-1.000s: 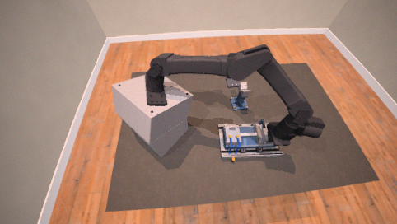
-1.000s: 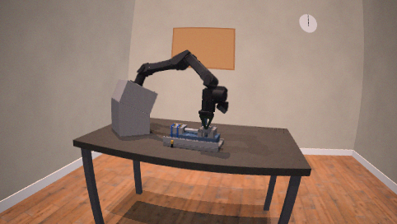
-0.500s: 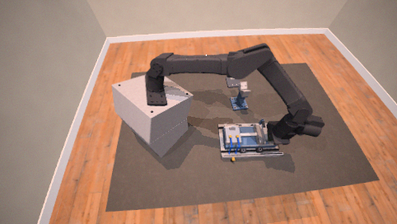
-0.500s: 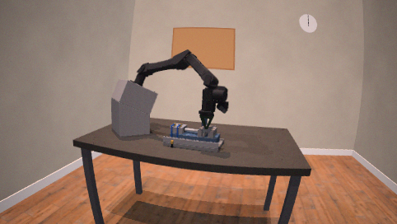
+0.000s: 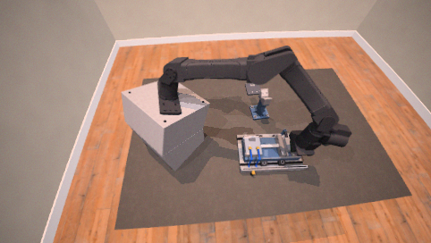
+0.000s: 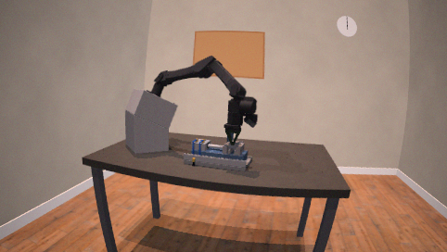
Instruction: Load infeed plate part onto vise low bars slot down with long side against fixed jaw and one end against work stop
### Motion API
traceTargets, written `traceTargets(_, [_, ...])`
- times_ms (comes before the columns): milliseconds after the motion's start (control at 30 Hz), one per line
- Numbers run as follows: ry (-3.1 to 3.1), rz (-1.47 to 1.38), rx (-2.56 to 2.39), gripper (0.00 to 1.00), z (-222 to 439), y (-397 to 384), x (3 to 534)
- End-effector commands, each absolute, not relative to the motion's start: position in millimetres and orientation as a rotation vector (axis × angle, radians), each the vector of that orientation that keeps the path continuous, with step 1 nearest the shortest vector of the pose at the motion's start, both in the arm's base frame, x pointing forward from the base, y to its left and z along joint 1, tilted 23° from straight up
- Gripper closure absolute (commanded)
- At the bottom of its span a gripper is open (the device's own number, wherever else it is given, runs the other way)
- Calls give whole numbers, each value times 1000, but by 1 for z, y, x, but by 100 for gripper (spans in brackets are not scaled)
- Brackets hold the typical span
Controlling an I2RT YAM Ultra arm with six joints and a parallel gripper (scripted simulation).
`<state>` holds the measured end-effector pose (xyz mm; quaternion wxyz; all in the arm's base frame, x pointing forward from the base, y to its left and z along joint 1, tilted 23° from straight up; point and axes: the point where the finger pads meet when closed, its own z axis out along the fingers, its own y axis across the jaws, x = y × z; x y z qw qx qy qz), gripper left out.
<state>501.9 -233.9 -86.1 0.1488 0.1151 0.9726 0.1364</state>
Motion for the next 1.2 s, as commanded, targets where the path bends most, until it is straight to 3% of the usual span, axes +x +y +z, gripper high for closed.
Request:
traceTargets(0, [2771,387,335,100,-74,-236,505])
traceTargets(1167, [2772,386,328,100,-72,-229,507])
